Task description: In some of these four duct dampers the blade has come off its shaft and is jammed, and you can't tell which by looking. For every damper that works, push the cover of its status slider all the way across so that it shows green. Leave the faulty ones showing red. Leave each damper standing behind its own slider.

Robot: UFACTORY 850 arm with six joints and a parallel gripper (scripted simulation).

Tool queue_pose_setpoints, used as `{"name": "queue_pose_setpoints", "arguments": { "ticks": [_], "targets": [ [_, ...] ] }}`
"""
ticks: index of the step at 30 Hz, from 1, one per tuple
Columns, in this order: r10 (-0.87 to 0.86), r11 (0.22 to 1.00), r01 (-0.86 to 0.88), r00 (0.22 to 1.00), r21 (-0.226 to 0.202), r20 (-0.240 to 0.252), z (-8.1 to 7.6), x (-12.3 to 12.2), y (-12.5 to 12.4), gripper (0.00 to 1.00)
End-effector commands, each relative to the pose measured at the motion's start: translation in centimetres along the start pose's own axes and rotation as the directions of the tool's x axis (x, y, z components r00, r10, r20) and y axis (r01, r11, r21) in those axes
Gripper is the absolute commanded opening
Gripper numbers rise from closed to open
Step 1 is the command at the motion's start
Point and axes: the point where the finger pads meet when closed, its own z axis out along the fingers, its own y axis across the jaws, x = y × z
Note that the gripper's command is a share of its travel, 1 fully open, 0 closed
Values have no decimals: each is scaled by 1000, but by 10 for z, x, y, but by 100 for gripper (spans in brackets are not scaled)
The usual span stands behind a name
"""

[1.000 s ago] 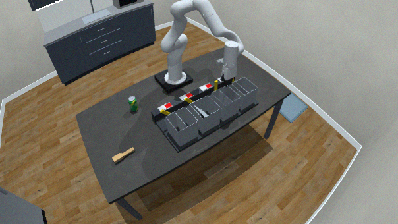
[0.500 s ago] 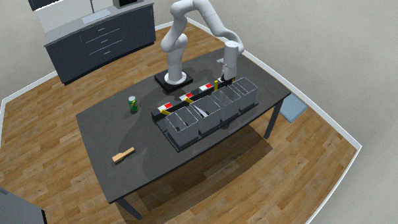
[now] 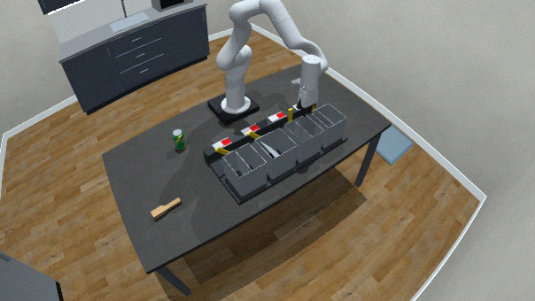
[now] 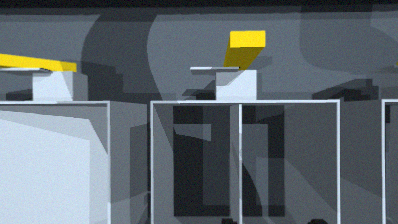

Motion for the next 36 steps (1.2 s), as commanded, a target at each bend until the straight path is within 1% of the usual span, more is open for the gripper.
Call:
{"name": "queue_pose_setpoints", "arguments": {
  "ticks": [1,18,19,20,21,23,27,29,30,31,36],
  "targets": [
    [0,1000,0,1000,-1,2,-1,-1,0,39],
    [0,1000,0,1000,-1,2,-1,0,0,39],
    [0,1000,0,1000,-3,2,0,7,0,39],
    [0,1000,0,1000,-6,2,3,22,-1,39],
    [0,1000,0,1000,-12,2,8,42,-2,39],
    [0,1000,0,1000,-15,2,10,54,-3,39],
    [0,1000,0,1000,-25,2,17,90,-4,39],
    [0,1000,0,1000,-25,2,17,90,-4,39],
    [0,1000,0,1000,-29,2,19,105,-5,39],
    [0,1000,0,1000,-30,2,21,111,-6,39],
    [0,1000,0,1000,-31,2,21,112,-6,39]
  ]
}}
